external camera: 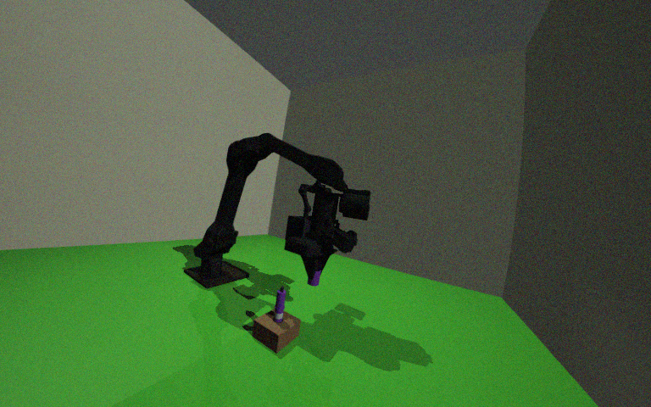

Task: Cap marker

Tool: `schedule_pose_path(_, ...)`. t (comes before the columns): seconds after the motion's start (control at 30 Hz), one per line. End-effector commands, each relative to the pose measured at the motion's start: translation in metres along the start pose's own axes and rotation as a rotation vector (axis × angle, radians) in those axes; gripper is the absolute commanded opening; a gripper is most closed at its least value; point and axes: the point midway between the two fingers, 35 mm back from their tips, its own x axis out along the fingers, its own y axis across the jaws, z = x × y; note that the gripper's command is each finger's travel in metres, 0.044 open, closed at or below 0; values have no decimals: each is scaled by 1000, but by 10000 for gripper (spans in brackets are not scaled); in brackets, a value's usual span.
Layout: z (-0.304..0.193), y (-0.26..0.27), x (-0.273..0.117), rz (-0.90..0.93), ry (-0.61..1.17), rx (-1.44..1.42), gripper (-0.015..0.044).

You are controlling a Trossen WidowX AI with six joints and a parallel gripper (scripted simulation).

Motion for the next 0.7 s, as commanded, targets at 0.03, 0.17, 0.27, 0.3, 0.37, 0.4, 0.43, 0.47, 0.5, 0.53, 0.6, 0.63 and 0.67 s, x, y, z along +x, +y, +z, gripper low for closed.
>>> schedule_pose_path(0.03, 5, -14, -8, 6, -6, -1, 0)
schedule_pose_path(0.17, 7, -29, -13, 5, -6, -1, 0)
schedule_pose_path(0.27, 8, -39, -17, 4, -6, -1, 0)
schedule_pose_path(0.3, 8, -43, -19, 4, -6, -1, 0)
schedule_pose_path(0.37, 9, -50, -21, 3, -6, -1, 0)
schedule_pose_path(0.4, 9, -54, -23, 3, -6, -1, 0)
schedule_pose_path(0.43, 9, -57, -24, 2, -6, -1, 0)
schedule_pose_path(0.47, 9, -61, -25, 2, -6, -1, 0)
schedule_pose_path(0.5, 9, -64, -27, 2, -6, -1, 0)
schedule_pose_path(0.53, 9, -68, -28, 1, -6, -1, 0)
schedule_pose_path(0.6, 9, -75, -31, 1, -6, -1, 0)
schedule_pose_path(0.63, 9, -79, -32, 0, -6, -1, 0)
schedule_pose_path(0.67, 8, -82, -34, 0, -6, -1, 0)
